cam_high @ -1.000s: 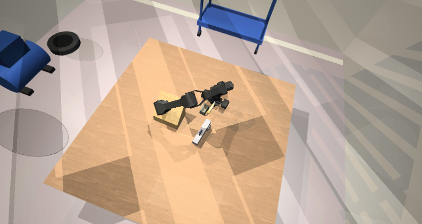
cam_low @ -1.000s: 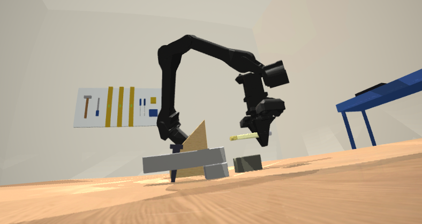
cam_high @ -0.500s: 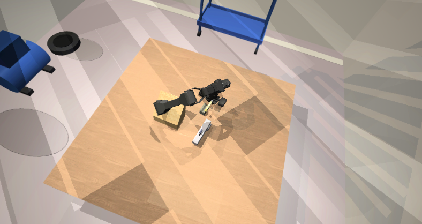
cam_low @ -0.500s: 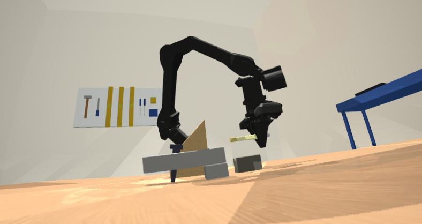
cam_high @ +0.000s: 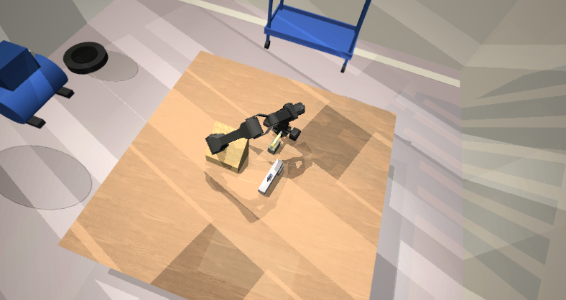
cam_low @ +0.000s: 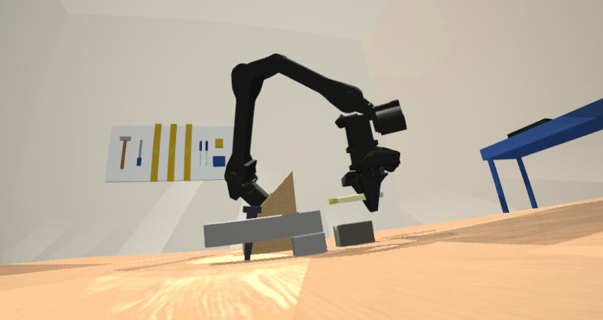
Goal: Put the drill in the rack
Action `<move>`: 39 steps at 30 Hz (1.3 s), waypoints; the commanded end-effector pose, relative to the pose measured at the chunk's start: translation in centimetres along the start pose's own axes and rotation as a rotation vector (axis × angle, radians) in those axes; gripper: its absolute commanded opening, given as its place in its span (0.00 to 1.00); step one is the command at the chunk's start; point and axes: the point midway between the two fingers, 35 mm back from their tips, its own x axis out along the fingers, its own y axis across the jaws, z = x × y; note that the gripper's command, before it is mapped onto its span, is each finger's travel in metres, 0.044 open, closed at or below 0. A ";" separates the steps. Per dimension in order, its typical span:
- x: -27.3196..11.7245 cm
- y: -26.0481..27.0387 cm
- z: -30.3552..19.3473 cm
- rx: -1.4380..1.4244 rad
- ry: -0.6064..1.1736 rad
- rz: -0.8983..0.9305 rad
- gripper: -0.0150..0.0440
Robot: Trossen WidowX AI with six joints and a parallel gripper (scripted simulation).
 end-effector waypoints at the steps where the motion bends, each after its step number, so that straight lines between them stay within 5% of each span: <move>1: 0.1 0.9 0.2 0.000 -0.001 0.004 0.25; 39: 4.6 0.7 0.2 0.000 0.001 0.003 0.25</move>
